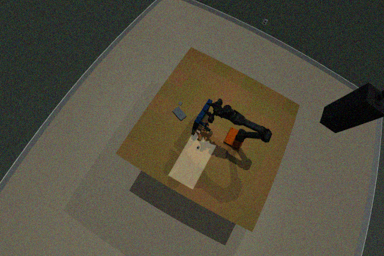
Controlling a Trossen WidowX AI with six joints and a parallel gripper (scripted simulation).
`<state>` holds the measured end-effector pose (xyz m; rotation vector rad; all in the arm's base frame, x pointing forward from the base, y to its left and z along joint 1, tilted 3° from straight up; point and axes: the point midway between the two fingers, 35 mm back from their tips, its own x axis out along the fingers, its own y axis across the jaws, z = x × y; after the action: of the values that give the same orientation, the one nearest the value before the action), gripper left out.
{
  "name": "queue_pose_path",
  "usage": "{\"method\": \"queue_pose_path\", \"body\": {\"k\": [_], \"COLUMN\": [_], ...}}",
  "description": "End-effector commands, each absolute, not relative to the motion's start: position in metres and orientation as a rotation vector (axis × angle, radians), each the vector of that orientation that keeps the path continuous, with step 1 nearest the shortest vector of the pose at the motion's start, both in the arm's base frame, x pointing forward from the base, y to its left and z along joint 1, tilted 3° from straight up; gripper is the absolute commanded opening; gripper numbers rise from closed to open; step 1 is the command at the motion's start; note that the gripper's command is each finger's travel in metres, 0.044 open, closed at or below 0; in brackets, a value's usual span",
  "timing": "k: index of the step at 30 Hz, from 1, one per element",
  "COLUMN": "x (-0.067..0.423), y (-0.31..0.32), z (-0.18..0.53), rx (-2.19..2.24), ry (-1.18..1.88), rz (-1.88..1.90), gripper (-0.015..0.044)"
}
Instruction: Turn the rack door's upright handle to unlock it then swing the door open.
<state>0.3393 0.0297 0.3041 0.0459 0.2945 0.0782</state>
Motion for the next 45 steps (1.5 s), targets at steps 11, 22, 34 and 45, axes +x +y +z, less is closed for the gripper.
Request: {"method": "queue_pose_path", "body": {"k": [11, 22, 34, 45], "x": [0.346, 0.339, 0.321, 0.298], "y": [0.051, 0.065, 0.077, 0.085], "z": [0.277, 0.260, 0.248, 0.244], "rx": [0.073, 0.073, 0.054, 0.016], "ry": [0.629, 0.882, 1.155, 1.400], "rz": [0.097, 0.095, 0.074, 0.034], "gripper": [0.0280, 0.0280, 0.0280, 0.0280]}}
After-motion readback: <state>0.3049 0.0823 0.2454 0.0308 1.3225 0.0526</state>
